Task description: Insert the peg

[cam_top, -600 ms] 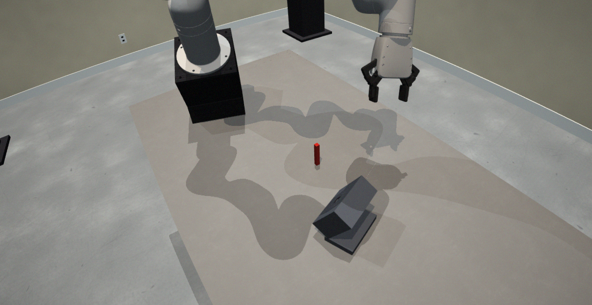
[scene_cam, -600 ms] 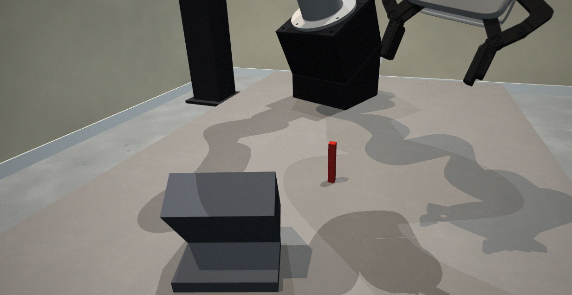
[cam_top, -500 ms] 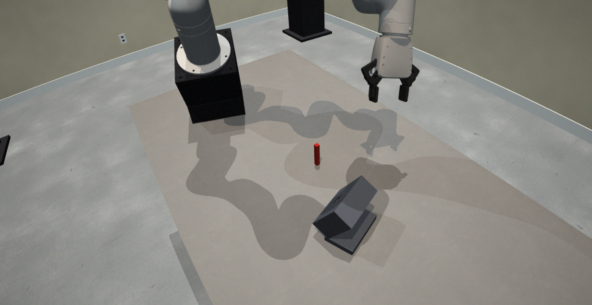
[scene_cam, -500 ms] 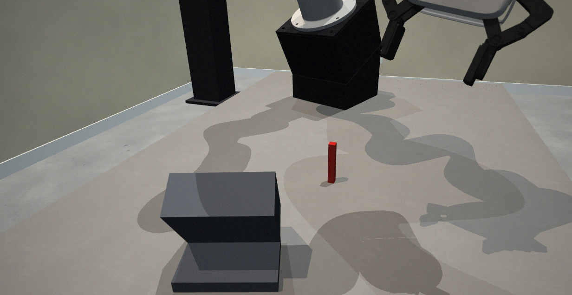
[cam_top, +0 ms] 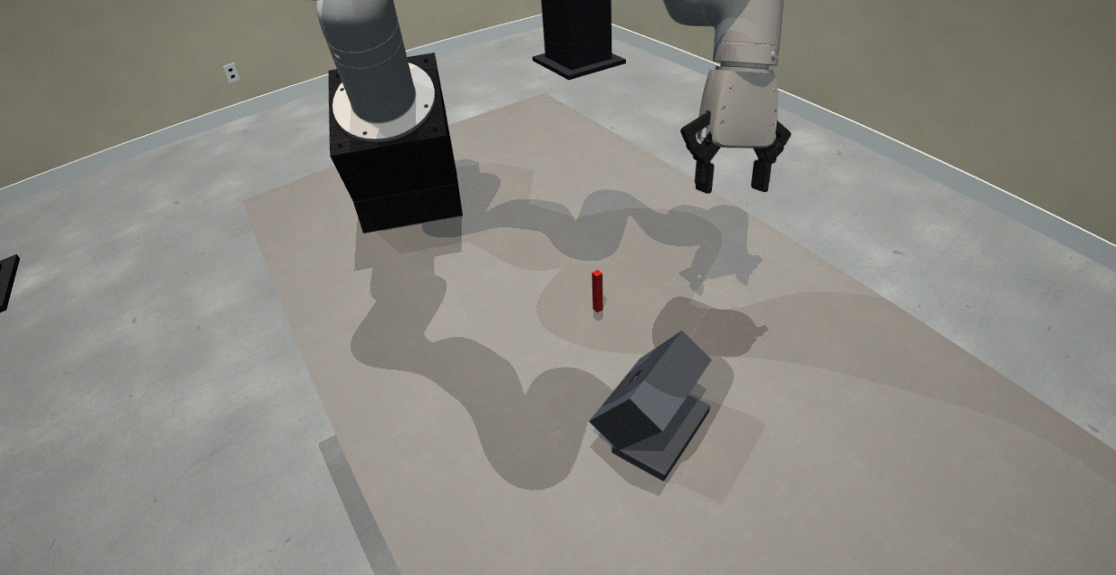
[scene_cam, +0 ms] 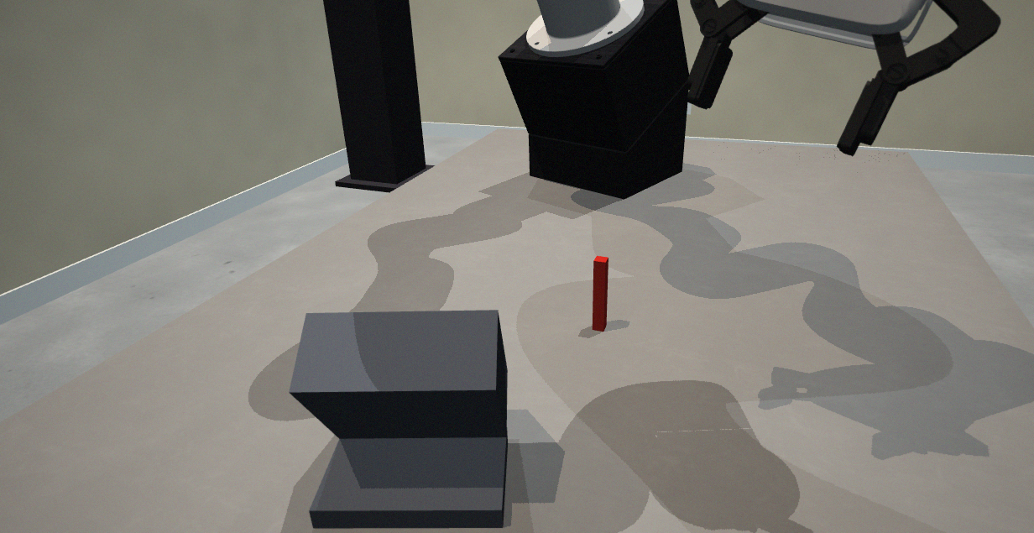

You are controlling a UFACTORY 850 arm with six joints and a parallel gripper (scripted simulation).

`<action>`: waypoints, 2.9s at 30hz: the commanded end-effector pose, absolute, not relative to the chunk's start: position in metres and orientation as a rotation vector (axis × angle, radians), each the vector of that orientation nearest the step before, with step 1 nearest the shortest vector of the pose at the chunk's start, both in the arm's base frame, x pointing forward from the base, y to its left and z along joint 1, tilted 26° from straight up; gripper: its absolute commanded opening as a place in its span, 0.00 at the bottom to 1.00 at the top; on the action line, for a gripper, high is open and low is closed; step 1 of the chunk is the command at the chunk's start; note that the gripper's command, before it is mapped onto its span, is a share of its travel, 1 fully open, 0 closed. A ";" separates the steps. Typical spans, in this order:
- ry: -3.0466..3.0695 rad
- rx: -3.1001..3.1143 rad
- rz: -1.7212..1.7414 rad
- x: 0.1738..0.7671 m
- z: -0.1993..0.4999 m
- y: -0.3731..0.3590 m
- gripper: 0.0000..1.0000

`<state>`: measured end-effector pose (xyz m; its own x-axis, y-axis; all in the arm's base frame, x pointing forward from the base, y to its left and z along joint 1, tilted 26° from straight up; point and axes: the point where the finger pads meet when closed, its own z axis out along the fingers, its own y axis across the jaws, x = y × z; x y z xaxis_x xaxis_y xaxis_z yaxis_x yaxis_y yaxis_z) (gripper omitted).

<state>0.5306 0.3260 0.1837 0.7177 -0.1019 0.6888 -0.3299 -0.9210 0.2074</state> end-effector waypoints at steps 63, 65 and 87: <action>0.067 2.924 0.625 0.475 0.018 0.160 1.00; 0.067 2.924 0.625 0.476 0.015 0.160 1.00; 0.067 2.924 0.625 0.486 -0.007 0.157 1.00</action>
